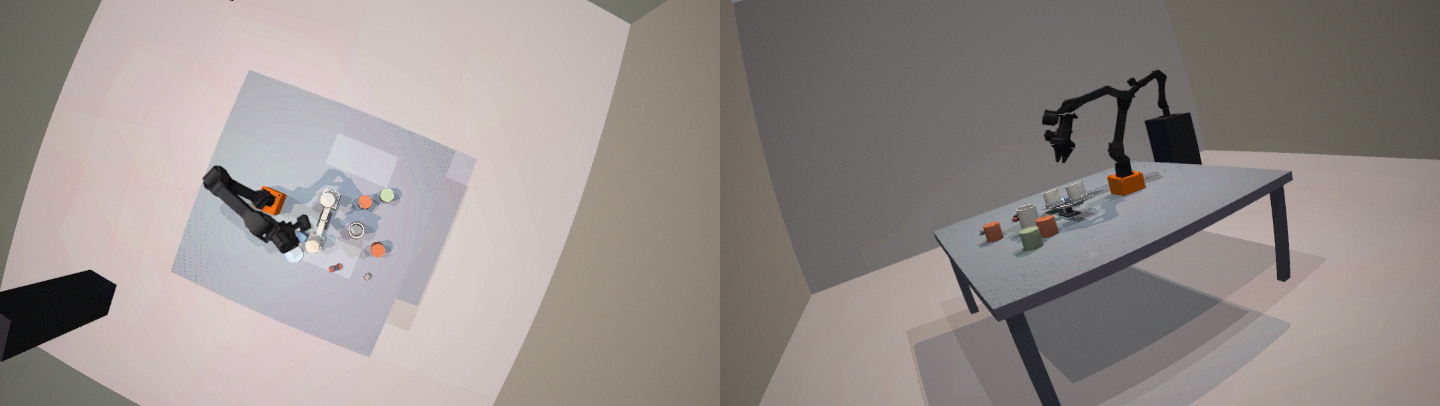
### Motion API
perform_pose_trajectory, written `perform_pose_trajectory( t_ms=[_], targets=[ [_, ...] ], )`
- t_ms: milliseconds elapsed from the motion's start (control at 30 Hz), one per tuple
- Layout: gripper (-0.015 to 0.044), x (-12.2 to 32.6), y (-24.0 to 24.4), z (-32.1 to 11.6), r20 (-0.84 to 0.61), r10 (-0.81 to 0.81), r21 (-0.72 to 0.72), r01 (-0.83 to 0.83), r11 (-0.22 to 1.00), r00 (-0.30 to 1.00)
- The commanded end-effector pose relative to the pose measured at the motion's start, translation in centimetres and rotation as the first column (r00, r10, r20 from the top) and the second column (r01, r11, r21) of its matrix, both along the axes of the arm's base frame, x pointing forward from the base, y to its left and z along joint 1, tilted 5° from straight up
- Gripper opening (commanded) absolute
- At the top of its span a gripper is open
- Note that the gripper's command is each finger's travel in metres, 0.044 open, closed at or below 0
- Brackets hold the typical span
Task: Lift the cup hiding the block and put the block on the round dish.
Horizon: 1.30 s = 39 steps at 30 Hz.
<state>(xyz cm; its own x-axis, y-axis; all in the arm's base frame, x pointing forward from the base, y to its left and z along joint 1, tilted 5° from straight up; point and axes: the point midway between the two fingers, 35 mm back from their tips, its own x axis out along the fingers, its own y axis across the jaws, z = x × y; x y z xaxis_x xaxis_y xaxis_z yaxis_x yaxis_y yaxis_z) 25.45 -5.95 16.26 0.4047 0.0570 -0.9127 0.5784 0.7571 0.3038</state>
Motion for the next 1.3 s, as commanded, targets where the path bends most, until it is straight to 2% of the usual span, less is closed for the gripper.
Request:
perform_pose_trajectory(
  t_ms=[0,367,767,1267],
  targets=[
    [0.044,1.0,-0.9,-1.1,-0.073,-0.095,0.031,0.098,0.995,0.993],
    [0.044,3.9,-3.8,-3.9,-0.261,-0.381,0.073,0.412,0.908,0.887],
    [0.044,6.4,-6.9,-8.5,-0.436,-0.629,0.01,0.702,0.712,0.644],
    [0.044,6.6,-6.9,-10.4,-0.444,-0.64,0.003,0.715,0.699,0.627]
  ],
)
